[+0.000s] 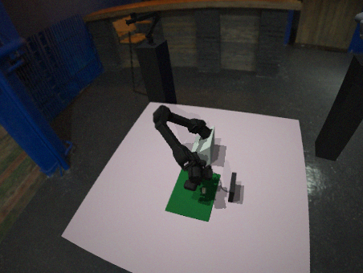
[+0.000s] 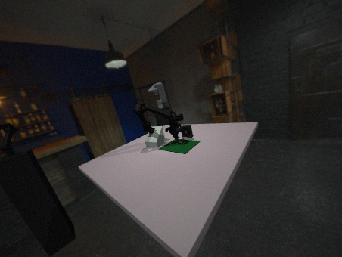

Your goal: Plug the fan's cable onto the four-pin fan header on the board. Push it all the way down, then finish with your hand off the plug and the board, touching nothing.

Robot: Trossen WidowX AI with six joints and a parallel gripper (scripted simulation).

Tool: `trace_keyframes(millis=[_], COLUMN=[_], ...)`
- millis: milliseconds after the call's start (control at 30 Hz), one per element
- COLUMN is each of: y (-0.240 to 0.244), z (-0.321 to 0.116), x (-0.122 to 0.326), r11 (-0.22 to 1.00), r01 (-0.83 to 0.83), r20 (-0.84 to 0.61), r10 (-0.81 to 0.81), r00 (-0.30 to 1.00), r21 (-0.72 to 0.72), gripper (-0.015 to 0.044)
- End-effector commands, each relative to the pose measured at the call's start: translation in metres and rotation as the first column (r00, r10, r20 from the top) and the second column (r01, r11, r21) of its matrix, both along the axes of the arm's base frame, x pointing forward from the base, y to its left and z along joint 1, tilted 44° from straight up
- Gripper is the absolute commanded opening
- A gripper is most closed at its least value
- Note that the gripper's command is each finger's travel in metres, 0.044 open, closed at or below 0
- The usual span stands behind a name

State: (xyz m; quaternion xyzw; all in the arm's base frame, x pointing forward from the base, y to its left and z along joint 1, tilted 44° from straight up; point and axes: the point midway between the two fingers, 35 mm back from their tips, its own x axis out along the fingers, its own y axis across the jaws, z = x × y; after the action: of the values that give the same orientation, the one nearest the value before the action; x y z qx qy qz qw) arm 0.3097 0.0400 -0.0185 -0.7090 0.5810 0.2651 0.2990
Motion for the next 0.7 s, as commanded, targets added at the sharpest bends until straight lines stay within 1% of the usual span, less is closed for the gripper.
trace_keyframes(millis=[0, 167, 333, 667], y=[0.003, 0.007, 0.012, 0.02], z=[-0.004, -0.008, -0.012, -0.019], x=[0.0, 0.001, 0.001, 0.002], r11=[0.996, 0.977, 0.941, 0.826], r01=[0.083, 0.202, 0.311, 0.488], r20=[0.068, 0.177, 0.276, 0.434], r10=[-0.085, -0.212, -0.337, -0.563], r00=[0.994, 0.961, 0.9, 0.703], r21=[0.026, 0.073, 0.133, 0.282], gripper=[0.0, 0.0, 0.0, 0.0])
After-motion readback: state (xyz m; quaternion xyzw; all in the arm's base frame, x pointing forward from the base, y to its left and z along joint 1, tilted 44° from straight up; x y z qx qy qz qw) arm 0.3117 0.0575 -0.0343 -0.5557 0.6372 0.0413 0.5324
